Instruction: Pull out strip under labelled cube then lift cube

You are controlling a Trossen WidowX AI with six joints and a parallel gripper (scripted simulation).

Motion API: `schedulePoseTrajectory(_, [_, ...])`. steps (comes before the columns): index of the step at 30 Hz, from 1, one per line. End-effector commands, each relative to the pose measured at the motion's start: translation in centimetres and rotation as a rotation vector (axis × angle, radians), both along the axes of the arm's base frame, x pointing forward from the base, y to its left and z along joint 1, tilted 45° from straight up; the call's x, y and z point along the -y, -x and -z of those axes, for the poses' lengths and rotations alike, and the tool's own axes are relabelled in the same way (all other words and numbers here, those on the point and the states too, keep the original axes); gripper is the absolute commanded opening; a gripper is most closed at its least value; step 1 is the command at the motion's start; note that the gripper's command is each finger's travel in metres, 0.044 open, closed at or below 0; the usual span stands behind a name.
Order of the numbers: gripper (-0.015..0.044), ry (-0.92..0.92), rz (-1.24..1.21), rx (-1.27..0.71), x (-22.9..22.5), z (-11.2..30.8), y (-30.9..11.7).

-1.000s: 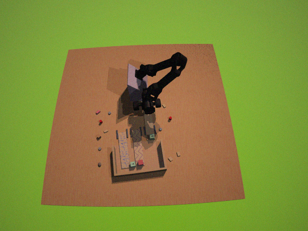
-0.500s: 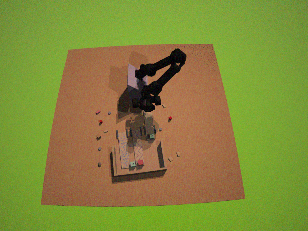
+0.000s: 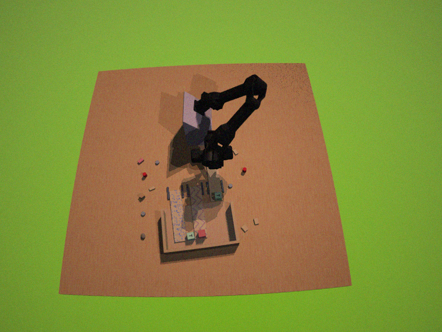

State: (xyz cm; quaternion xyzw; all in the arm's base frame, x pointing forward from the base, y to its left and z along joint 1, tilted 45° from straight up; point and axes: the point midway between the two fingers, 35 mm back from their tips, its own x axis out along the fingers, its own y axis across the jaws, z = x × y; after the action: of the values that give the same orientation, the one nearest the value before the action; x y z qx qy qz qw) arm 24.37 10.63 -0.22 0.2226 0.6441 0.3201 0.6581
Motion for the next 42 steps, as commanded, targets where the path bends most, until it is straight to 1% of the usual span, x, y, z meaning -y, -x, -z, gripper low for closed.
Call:
schedulePoseTrajectory(1, [0.044,0.002,0.001,-0.006,-0.1,-0.3,-1.5])
schedulePoseTrajectory(42, [0.044,0.001,0.001,0.004,-1.5,-3.3,-15.6])
